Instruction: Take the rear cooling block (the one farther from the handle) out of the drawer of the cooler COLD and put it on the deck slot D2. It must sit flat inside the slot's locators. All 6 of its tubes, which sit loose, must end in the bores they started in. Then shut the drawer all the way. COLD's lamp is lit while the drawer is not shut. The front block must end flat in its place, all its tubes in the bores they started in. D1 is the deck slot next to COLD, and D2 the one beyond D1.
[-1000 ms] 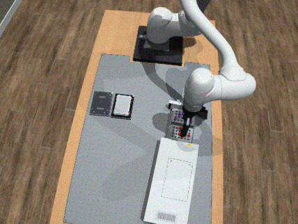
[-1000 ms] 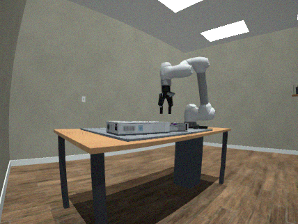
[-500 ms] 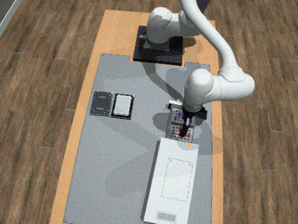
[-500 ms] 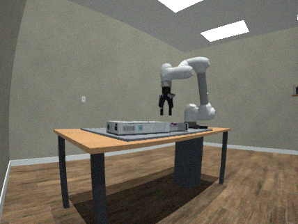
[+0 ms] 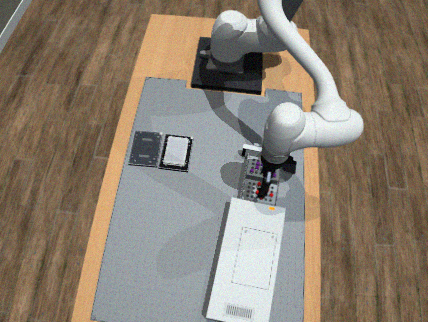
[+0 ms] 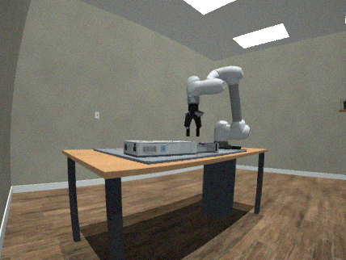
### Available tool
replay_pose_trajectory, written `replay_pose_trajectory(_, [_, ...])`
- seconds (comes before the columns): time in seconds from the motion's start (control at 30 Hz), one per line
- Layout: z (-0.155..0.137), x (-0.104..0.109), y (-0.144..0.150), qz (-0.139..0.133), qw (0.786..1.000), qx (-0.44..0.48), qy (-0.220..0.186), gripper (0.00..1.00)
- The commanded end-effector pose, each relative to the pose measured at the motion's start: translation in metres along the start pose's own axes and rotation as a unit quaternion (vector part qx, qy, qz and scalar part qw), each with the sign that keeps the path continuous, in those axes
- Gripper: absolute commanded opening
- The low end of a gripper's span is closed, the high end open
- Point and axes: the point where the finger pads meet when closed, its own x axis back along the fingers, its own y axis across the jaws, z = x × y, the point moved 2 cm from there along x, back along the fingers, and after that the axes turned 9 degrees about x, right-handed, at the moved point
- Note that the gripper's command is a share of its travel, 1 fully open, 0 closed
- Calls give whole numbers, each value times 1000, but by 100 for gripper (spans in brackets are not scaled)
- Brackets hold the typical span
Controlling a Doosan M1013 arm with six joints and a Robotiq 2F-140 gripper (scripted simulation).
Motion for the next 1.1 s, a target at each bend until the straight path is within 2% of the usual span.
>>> replay_pose_trajectory(0.0, [0, -2, 0, -1, 1000, 0, 0, 66])
replay_pose_trajectory(1.07, [0, -40, -1, -1, 1000, 0, 0, 66])
